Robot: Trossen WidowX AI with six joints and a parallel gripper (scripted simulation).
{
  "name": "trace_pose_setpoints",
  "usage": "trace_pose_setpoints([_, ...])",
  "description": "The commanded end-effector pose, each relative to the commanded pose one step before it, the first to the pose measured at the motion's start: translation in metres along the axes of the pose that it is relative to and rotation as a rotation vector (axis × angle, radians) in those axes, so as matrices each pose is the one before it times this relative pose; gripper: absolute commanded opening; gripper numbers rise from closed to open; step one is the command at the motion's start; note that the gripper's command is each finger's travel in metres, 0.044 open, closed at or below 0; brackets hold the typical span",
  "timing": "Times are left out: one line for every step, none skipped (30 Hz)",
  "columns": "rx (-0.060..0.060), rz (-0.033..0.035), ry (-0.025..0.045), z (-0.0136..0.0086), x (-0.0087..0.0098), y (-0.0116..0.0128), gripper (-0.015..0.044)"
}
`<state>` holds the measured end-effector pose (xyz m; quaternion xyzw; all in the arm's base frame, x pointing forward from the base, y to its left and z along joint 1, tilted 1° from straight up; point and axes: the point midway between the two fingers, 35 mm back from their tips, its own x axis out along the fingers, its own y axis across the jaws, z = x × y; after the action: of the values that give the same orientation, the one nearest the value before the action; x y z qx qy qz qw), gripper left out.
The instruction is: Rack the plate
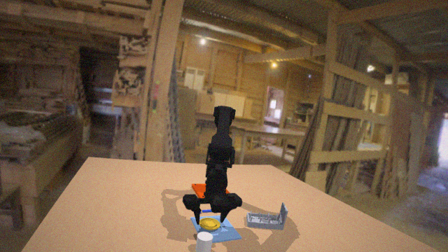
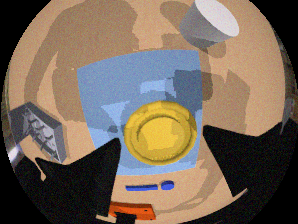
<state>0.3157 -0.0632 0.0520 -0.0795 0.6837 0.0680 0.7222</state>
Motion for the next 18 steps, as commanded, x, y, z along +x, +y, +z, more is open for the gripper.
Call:
trace_pose_setpoints([-0.0029, 0.00840, 0.01146, -0.00232, 0.01127, 0.00076, 0.0400])
trace_pose_setpoints([0.0000, -0.00001, 0.00002, -0.00011, 0.00124, -0.00009, 0.0400])
trace_pose_setpoints([0.0000, 0.00000, 0.00001, -0.00007, 0.00075, -0.00005, 0.0400])
trace_pose_setpoints([0.0000, 0.00000, 0.00000, -0.00002, 0.00025, -0.00002, 0.0400])
trace_pose_setpoints([0.0000, 0.00000, 0.00000, 0.00000, 0.00000, 0.00000, 0.0393])
trace_pose_setpoints([0.0000, 0.00000, 0.00000, 0.00000, 0.00000, 0.00000, 0.0392])
trace_pose_setpoints([0.0000, 0.00000, 0.00000, 0.00000, 0.00000, 0.00000, 0.0392])
trace_pose_setpoints([0.0000, 0.00000, 0.00000, 0.00000, 0.00000, 0.00000, 0.0392])
trace_pose_setpoints([0.0000, 0.00000, 0.00000, 0.00000, 0.00000, 0.00000, 0.0392])
trace_pose_setpoints([0.0000, 0.00000, 0.00000, 0.00000, 0.00000, 0.00000, 0.0392])
trace_pose_setpoints([0.0000, 0.00000, 0.00000, 0.00000, 0.00000, 0.00000, 0.0392])
trace_pose_setpoints([0.0000, 0.00000, 0.00000, 0.00000, 0.00000, 0.00000, 0.0392])
trace_pose_setpoints([0.0000, 0.00000, 0.00000, 0.00000, 0.00000, 0.00000, 0.0385])
trace_pose_setpoints([0.0000, 0.00000, 0.00000, 0.00000, 0.00000, 0.00000, 0.0378])
trace_pose_setpoints([0.0000, 0.00000, 0.00000, 0.00000, 0.00000, 0.00000, 0.0372])
trace_pose_setpoints([0.0000, 0.00000, 0.00000, 0.00000, 0.00000, 0.00000, 0.0365])
trace_pose_setpoints([0.0000, 0.00000, 0.00000, 0.00000, 0.00000, 0.00000, 0.0358])
trace_pose_setpoints([0.0000, 0.00000, 0.00000, 0.00000, 0.00000, 0.00000, 0.0352])
